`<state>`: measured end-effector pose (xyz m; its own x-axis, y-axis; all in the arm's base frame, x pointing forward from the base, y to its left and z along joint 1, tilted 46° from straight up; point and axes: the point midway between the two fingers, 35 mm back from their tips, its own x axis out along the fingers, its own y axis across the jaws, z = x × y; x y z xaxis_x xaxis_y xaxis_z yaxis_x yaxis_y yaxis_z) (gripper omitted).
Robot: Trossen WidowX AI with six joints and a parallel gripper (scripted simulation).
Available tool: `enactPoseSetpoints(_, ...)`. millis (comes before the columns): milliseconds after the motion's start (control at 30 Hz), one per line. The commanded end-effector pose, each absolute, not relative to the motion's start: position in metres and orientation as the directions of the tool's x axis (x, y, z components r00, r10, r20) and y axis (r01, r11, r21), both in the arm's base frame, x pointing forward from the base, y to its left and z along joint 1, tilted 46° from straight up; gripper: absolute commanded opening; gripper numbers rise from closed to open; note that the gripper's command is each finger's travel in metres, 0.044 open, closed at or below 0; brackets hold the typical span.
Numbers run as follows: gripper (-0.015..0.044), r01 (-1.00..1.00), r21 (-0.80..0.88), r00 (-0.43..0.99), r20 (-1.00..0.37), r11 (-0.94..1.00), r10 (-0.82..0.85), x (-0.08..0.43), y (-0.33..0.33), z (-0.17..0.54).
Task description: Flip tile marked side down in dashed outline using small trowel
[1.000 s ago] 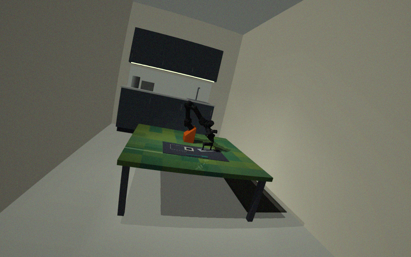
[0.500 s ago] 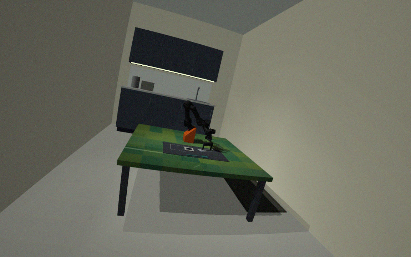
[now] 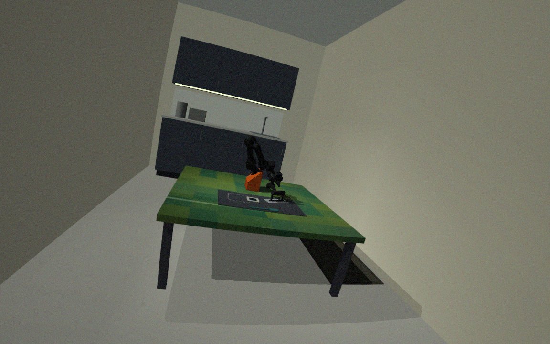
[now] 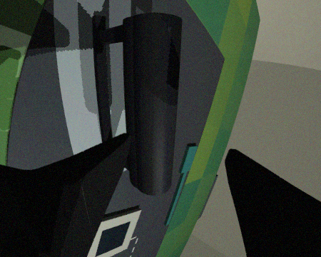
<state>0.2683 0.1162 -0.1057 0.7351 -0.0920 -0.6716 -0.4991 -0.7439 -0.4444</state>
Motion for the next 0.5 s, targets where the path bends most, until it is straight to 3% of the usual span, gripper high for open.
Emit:
enactPoseSetpoints(0, 0.0300, -0.468, -0.362, 0.733, -0.669, -0.807, -0.125, 0.2595, 0.0985, -0.1066)
enactPoseSetpoints(467, 0.0300, -0.466, -0.358, 0.733, -0.669, -0.809, -0.127, 0.2686, 0.0974, -0.1140)
